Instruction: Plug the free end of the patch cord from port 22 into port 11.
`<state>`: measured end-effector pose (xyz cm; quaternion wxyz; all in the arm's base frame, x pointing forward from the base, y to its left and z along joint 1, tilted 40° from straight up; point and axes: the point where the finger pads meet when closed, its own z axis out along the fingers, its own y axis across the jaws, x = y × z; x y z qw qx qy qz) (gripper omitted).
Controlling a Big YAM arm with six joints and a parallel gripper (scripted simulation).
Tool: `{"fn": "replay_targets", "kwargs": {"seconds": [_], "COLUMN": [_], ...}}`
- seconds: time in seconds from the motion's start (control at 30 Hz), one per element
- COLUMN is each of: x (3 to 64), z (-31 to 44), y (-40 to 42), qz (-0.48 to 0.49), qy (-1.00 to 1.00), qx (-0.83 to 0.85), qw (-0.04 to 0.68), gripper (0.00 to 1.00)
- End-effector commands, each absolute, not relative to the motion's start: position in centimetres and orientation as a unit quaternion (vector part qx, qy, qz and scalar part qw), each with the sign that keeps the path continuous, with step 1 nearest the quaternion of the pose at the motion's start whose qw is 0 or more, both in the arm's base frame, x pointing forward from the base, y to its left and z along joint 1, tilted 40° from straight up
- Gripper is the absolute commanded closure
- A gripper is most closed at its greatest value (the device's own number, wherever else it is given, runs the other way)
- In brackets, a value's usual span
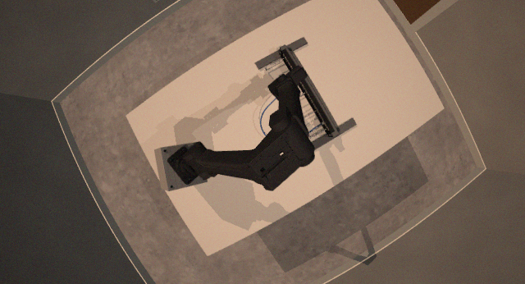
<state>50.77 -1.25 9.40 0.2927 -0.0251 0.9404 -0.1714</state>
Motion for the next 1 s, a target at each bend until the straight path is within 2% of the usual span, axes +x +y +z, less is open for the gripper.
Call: {"fn": "replay_targets", "kwargs": {"seconds": [0.0,0.97], "x": [51.9,52.3], "z": [12.6,13.8], "y": [-2.1,-2.9], "qz": [-0.159,-0.139], "qy": [0.933,0.931], "qx": [0.022,0.075], "qw": [0.322,0.328], "gripper": [1.00,1.00]}}
